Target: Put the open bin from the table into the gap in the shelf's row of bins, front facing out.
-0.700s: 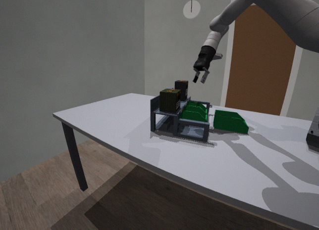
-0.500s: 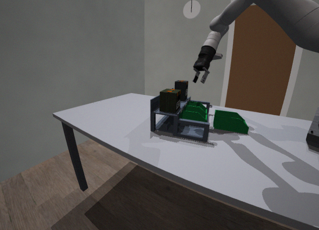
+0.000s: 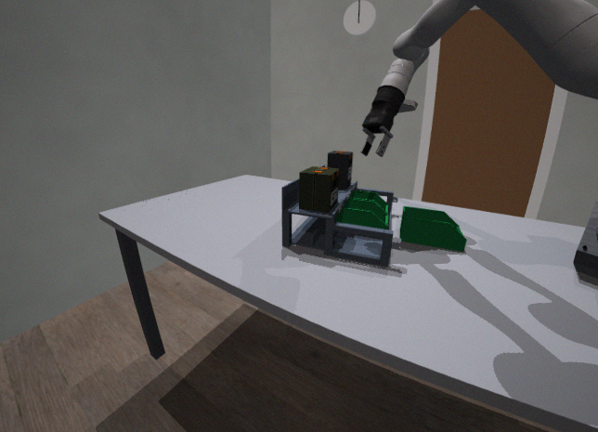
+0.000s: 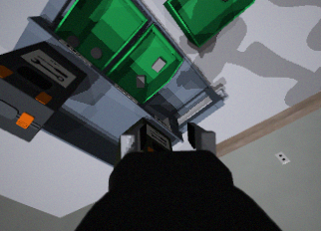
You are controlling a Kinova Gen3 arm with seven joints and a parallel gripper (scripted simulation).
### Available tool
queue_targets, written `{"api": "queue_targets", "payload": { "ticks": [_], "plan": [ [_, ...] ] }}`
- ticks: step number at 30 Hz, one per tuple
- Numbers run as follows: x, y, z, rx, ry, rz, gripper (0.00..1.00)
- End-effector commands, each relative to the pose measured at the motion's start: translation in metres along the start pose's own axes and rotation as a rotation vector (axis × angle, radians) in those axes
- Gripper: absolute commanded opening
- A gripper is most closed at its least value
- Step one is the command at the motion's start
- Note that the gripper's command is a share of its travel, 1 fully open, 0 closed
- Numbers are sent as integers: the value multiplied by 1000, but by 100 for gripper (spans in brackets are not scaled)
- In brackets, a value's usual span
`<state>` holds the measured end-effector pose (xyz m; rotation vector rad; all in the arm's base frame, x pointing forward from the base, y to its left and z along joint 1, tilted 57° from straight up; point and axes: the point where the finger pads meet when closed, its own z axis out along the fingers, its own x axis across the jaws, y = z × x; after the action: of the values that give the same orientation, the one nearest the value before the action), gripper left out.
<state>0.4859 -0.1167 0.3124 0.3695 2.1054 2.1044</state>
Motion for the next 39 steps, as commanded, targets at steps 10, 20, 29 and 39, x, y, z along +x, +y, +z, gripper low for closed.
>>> {"api": "queue_targets", "payload": {
  "ticks": [10,20,29,39],
  "plan": [
    [1,-10,1,25,-11,44,100],
    [4,-34,5,80,-35,144,100],
    [13,-69,7,164,-78,292,100],
    [30,-115,3,275,-148,484,100]
  ]
}}
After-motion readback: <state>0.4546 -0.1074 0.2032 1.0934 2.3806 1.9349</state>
